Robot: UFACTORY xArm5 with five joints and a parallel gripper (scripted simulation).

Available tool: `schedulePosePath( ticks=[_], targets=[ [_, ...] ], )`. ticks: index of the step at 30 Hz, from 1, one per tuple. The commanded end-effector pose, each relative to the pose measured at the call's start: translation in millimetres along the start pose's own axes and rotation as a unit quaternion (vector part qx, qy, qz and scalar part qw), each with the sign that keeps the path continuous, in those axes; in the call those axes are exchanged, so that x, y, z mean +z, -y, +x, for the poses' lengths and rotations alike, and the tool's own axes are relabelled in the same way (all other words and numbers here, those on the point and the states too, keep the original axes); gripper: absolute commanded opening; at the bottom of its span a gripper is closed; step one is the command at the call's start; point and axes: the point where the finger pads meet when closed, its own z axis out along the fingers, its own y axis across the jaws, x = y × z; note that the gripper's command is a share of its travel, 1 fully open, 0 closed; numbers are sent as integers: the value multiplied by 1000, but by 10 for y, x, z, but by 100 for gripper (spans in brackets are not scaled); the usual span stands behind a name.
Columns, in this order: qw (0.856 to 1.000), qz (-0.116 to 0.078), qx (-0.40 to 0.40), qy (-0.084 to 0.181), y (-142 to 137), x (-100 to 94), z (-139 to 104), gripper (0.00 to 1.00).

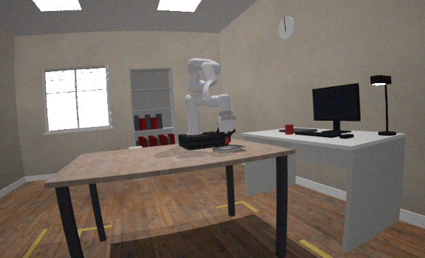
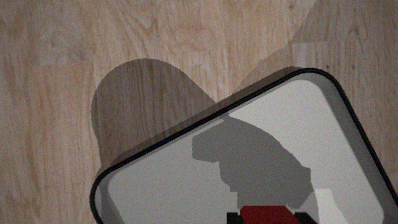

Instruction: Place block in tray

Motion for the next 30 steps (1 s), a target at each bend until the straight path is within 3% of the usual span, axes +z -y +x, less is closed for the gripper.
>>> schedulePosePath(
  ticks=[1, 14, 30],
  targets=[
    [1000, 1, 0, -2, 14, 125, 16, 0],
    [1000, 1, 0, -2, 29, 353, 20, 0],
    [1000, 1, 0, -2, 30, 373, 20, 0]
  ],
)
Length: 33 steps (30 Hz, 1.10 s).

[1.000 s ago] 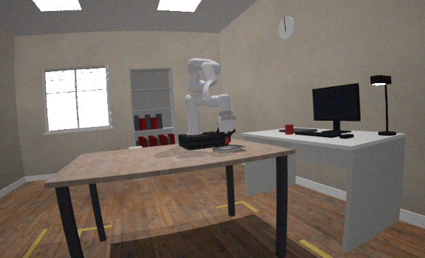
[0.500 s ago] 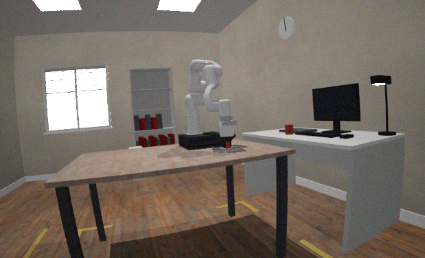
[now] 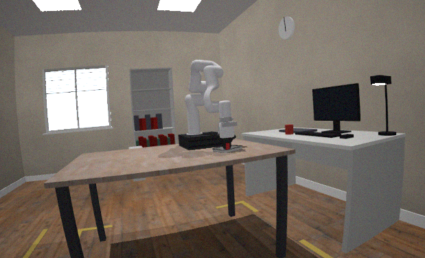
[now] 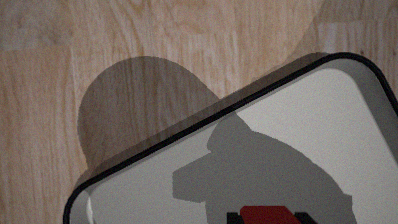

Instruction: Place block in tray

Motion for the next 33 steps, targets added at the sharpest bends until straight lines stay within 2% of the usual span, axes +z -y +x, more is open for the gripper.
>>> schedulePosePath(
  ticks=[1, 33],
  targets=[
    [1000, 1, 0, -4, 11, -21, 36, 0],
    [1000, 1, 0, -4, 11, 9, 36, 0]
  ],
)
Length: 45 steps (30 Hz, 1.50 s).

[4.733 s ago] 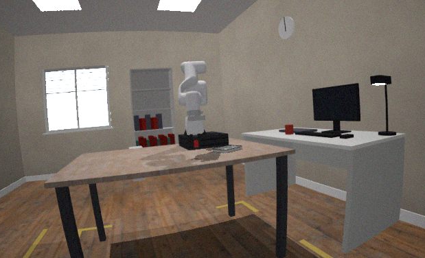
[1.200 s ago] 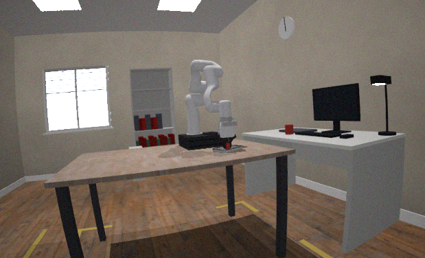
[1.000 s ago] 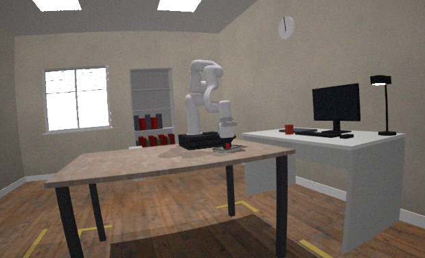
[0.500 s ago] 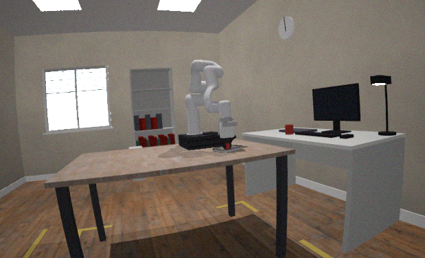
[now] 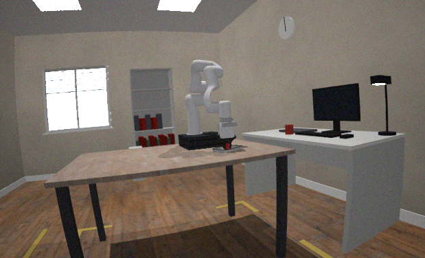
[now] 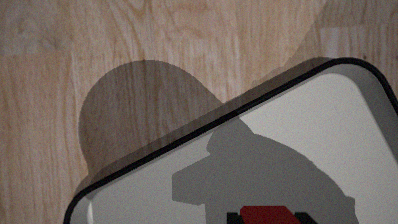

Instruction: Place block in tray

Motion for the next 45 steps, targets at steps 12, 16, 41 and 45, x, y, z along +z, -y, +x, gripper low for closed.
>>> schedulePosePath(
  ticks=[12, 16, 41, 45],
  targets=[
    [1000, 0, 0, -1, 4, -8, 11, 47],
    [1000, 0, 0, -1, 4, -8, 11, 47],
    [1000, 0, 0, -1, 4, -9, 11, 47],
    [1000, 0, 0, -1, 4, -15, 11, 47]
  ],
)
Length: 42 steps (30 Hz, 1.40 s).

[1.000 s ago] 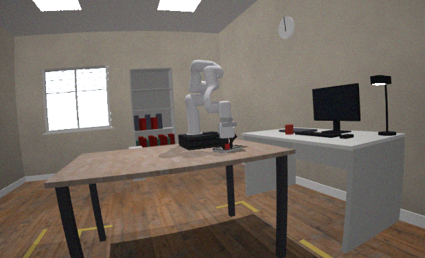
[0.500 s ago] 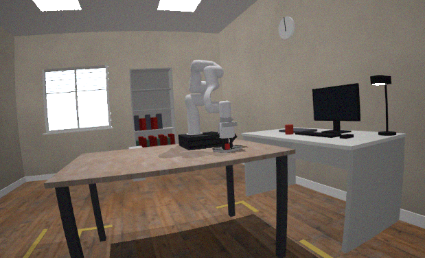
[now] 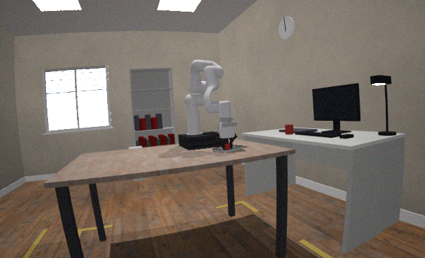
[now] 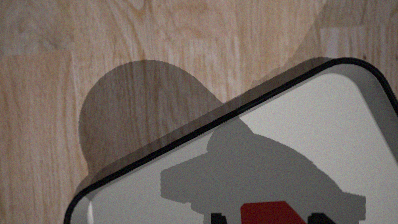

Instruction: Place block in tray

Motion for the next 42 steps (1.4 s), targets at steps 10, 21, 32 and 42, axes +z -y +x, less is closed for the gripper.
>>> schedulePosePath(
  ticks=[10, 21, 32, 42],
  targets=[
    [1000, 0, 0, -1, 3, -195, 10, 47],
    [1000, 0, 0, -1, 1, -491, 10, 47],
    [1000, 0, 0, -1, 0, -660, 10, 47],
    [1000, 0, 0, -1, 0, -664, 10, 47]
  ],
)
